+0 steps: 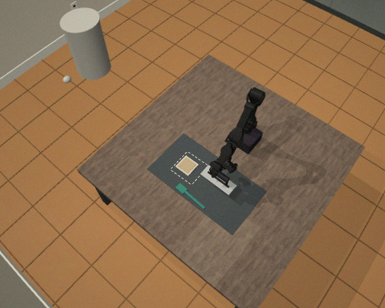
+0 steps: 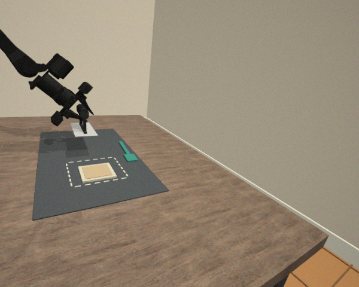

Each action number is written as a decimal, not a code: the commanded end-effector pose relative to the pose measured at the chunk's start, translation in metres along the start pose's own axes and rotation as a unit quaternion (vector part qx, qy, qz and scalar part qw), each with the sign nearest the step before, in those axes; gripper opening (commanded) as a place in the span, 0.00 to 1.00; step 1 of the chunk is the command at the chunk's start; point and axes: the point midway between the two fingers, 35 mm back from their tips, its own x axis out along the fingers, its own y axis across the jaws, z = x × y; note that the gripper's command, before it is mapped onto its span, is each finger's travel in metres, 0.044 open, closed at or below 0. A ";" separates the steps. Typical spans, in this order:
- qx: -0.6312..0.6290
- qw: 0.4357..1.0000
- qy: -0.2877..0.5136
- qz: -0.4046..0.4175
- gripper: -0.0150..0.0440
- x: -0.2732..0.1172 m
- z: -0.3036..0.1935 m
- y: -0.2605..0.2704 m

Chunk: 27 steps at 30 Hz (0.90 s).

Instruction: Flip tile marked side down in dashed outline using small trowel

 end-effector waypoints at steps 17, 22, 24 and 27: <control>-0.194 0.965 -0.164 0.059 0.25 0.023 0.063 0.007; -0.250 0.940 -0.221 0.067 0.25 0.027 0.084 0.011; -0.272 0.928 -0.245 0.068 0.25 0.028 0.092 0.012; -0.302 0.909 -0.280 0.068 0.25 0.030 0.104 0.015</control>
